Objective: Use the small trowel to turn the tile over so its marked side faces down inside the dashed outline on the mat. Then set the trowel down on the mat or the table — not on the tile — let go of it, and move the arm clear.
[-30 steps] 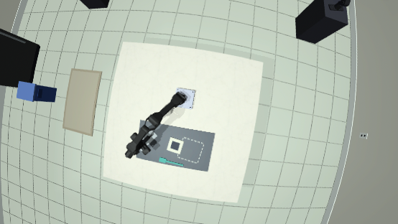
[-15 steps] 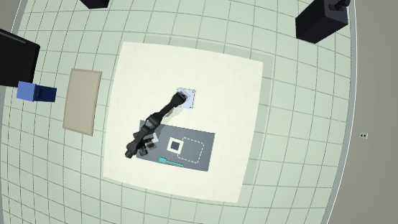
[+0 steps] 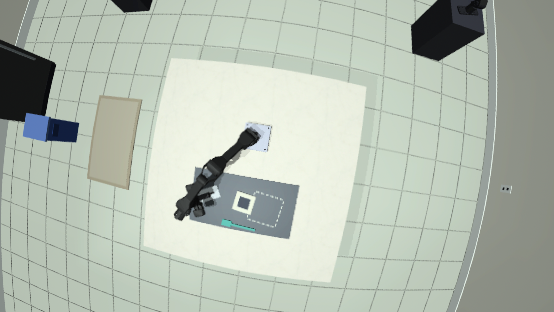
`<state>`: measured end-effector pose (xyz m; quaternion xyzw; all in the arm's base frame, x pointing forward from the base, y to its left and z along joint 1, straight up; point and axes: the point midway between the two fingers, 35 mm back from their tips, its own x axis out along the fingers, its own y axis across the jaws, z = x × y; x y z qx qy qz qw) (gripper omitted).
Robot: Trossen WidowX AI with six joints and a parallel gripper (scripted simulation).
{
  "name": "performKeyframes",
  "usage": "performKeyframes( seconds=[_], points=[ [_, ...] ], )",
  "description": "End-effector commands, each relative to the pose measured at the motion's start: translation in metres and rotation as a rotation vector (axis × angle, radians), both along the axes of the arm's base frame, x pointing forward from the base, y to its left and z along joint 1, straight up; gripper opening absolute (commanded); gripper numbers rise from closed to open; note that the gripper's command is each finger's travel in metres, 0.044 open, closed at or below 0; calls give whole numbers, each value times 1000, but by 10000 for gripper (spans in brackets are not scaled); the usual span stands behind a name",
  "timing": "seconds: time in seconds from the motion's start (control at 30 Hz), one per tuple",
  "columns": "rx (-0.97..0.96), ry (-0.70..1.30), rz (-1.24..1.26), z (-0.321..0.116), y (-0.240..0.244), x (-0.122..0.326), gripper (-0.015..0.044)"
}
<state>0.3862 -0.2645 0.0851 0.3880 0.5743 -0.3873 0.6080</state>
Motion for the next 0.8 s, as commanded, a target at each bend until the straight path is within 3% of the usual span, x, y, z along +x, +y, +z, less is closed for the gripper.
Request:
performKeyframes(
  seconds=[0.0,0.4,0.57,0.77],
  points=[
    [-2,0,-4,0,0,0,270],
    [-2,0,-5,2,0,0,270],
    [-12,-16,-25,44,0,-1,270],
    [-12,-17,-26,46,0,-1,270]
  ],
)
